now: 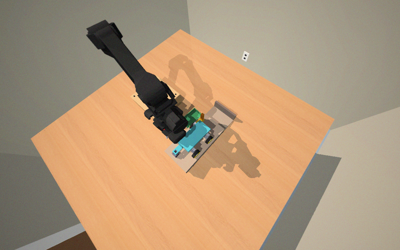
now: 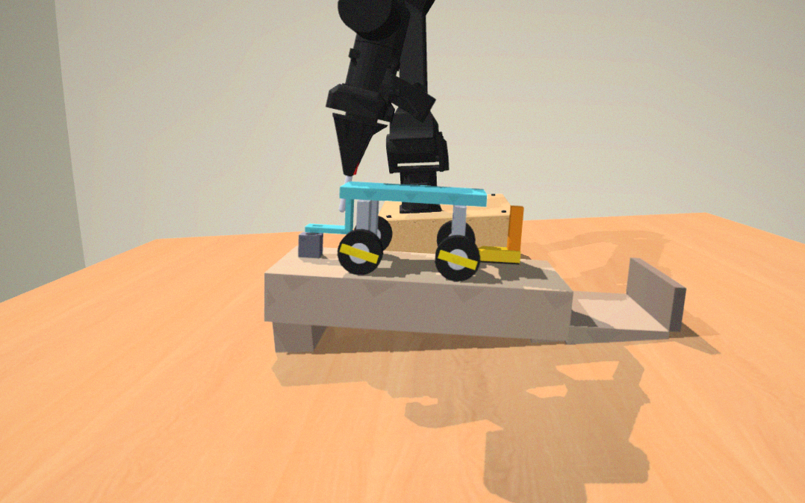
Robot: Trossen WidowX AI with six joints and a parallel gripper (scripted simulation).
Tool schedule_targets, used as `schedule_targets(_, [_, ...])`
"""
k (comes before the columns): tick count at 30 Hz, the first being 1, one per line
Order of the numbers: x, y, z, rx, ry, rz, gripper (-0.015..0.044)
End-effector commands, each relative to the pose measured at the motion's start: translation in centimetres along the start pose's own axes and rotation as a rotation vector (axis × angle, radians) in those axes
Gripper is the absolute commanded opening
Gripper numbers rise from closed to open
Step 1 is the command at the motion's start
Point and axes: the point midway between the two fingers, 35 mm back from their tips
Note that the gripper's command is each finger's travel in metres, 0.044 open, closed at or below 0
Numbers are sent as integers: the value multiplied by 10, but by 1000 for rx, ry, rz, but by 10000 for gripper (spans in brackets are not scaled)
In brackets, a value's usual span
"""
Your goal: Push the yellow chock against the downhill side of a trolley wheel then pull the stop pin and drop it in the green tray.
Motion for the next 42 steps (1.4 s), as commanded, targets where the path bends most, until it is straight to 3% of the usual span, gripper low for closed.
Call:
schedule_targets(1, [14,-1,-2,6,1,1,0])
schedule_targets(42, [156,-18,-32,4,1,-11,0])
Point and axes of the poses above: the point midway between the two fingers, 35 mm back from their tips, its own y axis out along the fingers, its own z axis across the jaws, x = y × z, and after that the axes turned 14 degrees about -y, right-handed
